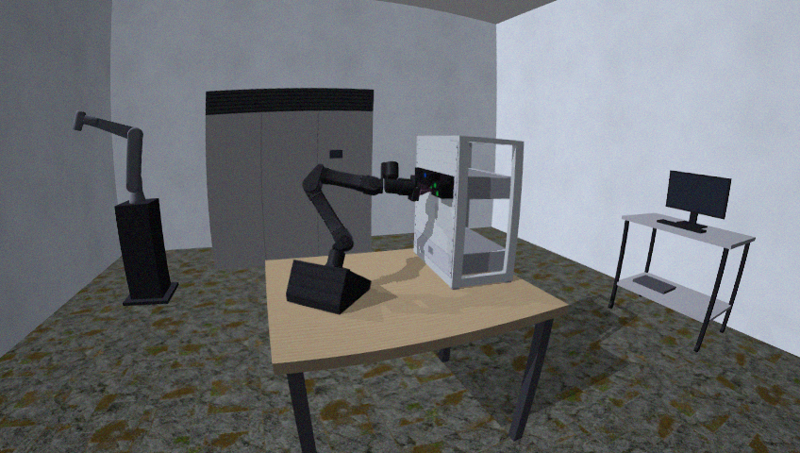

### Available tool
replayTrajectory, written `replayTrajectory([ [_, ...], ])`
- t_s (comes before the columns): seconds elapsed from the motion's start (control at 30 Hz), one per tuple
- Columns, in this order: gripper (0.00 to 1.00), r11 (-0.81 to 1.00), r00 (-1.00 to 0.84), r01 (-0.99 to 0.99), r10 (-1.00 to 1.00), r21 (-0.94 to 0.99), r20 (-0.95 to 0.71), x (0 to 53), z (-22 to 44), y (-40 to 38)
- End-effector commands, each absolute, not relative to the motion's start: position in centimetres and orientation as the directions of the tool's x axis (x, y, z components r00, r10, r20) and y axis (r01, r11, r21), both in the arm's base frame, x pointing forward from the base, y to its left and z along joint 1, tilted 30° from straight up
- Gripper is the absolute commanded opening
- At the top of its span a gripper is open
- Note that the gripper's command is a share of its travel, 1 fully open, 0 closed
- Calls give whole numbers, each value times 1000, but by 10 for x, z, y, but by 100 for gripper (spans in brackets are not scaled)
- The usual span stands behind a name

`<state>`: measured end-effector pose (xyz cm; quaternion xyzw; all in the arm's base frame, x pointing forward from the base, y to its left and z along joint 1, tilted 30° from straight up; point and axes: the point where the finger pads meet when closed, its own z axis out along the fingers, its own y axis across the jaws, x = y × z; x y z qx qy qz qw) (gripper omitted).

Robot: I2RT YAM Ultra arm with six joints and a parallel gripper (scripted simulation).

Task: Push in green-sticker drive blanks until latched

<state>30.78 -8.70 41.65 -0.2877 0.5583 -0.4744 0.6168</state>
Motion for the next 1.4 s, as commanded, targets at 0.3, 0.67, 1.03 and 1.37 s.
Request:
replayTrajectory([
  [0.3,0,352,-87,369,-909,-860,-409,303,454,-101],
  [0.67,0,352,-87,369,-909,-860,-408,304,457,-102],
  [1.03,0,352,-87,369,-909,-860,-408,304,457,-102],
  [1.37,0,352,-87,369,-909,-860,-408,304,457,-102],
])
